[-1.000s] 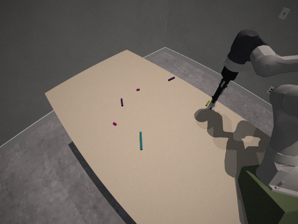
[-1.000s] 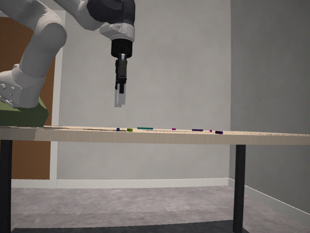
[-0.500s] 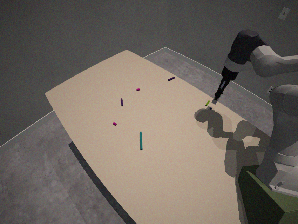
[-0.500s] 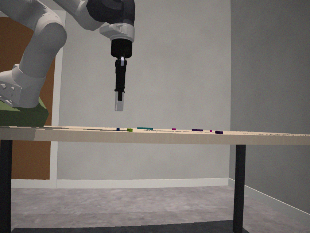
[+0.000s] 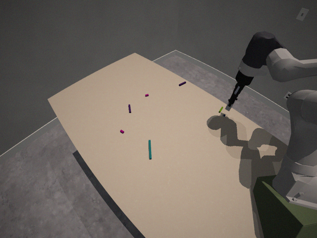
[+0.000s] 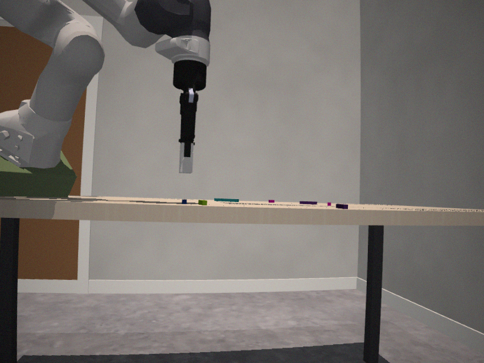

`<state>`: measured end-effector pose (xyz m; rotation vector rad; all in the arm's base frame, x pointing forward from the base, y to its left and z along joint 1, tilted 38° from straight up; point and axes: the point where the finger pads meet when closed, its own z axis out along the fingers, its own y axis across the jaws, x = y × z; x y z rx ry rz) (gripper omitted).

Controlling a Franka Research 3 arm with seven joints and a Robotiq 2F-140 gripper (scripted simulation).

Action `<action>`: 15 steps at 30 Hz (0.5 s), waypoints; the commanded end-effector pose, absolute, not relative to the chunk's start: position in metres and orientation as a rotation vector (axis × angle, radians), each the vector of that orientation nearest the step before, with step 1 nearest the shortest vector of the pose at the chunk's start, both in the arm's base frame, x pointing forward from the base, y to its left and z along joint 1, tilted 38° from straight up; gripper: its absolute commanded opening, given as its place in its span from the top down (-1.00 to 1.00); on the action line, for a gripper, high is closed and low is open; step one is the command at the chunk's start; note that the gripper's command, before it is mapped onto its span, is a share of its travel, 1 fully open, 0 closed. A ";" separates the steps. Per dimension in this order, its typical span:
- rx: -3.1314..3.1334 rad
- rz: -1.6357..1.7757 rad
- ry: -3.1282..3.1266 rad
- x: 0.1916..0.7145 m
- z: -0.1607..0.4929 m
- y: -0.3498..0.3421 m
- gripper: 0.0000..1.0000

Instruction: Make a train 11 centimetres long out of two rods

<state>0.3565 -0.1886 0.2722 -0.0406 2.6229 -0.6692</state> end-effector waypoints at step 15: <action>-0.045 -0.675 2.623 0.358 0.269 -0.191 0.54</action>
